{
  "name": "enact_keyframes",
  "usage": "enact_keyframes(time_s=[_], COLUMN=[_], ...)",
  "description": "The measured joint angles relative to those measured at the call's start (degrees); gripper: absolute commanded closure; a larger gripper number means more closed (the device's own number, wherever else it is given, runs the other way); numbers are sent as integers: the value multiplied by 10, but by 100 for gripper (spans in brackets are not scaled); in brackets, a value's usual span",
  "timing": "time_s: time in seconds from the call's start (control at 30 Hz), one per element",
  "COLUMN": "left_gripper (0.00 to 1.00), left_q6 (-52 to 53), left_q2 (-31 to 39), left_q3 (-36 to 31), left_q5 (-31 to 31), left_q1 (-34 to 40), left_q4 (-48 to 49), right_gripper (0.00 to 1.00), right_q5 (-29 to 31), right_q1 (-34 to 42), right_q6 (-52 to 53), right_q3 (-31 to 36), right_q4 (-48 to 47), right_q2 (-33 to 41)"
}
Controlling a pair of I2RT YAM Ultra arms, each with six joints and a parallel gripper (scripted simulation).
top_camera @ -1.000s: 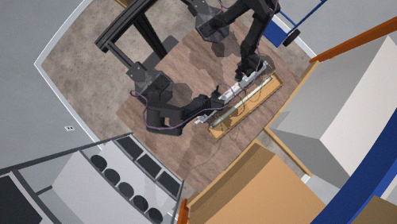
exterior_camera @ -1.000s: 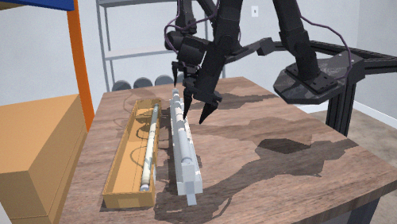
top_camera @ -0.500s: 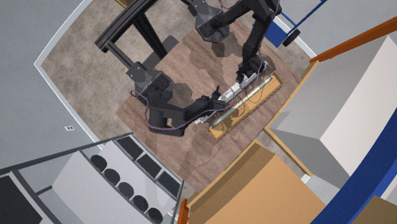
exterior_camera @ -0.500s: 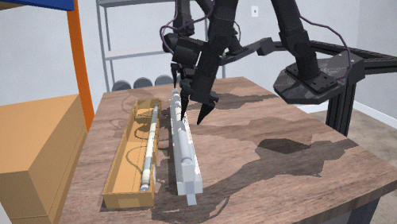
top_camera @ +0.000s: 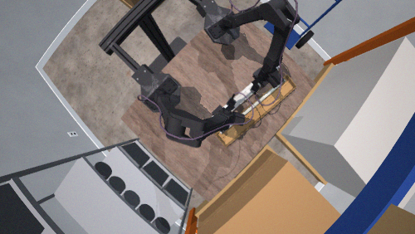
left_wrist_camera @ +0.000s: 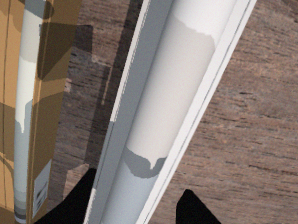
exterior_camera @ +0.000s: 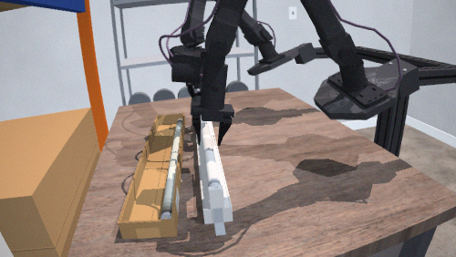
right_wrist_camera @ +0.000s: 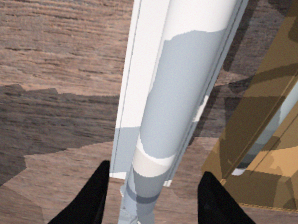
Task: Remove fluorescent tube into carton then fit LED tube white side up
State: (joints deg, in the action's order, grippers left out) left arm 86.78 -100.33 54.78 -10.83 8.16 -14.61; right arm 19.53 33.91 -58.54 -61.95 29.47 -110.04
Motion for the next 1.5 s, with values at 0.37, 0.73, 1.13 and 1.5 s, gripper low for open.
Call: enact_keyframes(time_s=[0.37, 0.73, 1.13, 1.5], left_gripper=[51, 51, 51, 51], left_q6=[-14, -31, -37, -36], left_q2=[-85, -176, -230, -231], left_q3=[163, 351, 447, 435], left_q5=[12, 25, 32, 32], left_q1=[-7, -16, -18, -22], left_q4=[-191, -396, -508, -491], right_gripper=[51, 51, 51, 51], right_q5=[-64, -136, -168, -171], right_q1=[-32, -83, -102, -101], right_q6=[-13, -28, -37, -37], right_q3=[-141, -305, -389, -377], right_q4=[152, 313, 403, 387], right_q2=[-78, -161, -204, -206])
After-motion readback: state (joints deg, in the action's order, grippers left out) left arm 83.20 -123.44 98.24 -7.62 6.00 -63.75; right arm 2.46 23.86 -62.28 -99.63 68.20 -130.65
